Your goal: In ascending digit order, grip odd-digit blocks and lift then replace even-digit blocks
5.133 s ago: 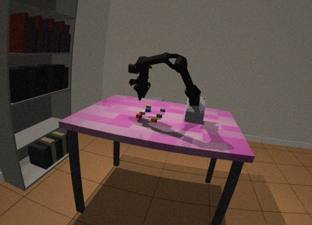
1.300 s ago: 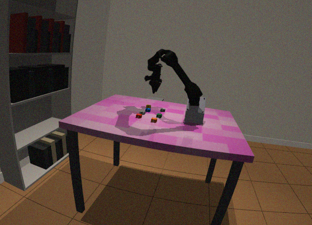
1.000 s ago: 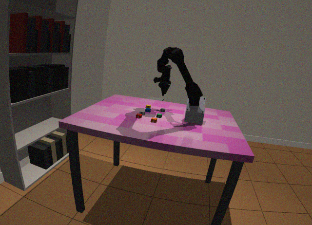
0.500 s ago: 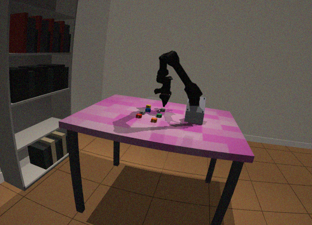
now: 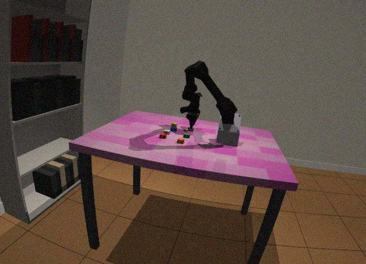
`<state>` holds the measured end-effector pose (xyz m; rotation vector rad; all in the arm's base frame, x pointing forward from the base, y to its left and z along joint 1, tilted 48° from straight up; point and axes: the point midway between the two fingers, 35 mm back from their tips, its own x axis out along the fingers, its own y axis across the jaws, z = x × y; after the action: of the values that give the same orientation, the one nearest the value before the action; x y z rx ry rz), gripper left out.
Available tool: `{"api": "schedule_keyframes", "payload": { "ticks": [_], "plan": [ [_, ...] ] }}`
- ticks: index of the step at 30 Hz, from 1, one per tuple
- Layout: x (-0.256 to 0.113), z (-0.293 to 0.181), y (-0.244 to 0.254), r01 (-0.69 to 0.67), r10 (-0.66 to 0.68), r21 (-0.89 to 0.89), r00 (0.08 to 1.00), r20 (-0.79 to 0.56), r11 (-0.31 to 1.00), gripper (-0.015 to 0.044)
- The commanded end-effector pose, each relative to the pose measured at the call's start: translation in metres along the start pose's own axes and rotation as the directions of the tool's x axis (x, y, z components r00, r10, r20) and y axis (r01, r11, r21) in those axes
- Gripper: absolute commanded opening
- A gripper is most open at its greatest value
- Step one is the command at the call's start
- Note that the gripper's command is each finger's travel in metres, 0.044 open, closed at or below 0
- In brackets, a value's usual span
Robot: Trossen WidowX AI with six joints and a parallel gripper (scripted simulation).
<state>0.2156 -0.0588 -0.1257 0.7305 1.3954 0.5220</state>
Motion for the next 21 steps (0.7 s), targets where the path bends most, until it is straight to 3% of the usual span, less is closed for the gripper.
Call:
{"api": "schedule_keyframes", "payload": {
  "ticks": [1,10,21],
  "plan": [
    [0.007,0.0,0.001,-0.005,0.005,0.007,1.0,0.005,1.0,0.04],
    [0.019,0.0,0.001,-0.007,0.007,0.007,1.0,0.005,1.0,0.04],
    [0.019,0.0,0.001,-0.007,0.007,0.007,1.0,0.005,1.0,0.012]
  ]
}}
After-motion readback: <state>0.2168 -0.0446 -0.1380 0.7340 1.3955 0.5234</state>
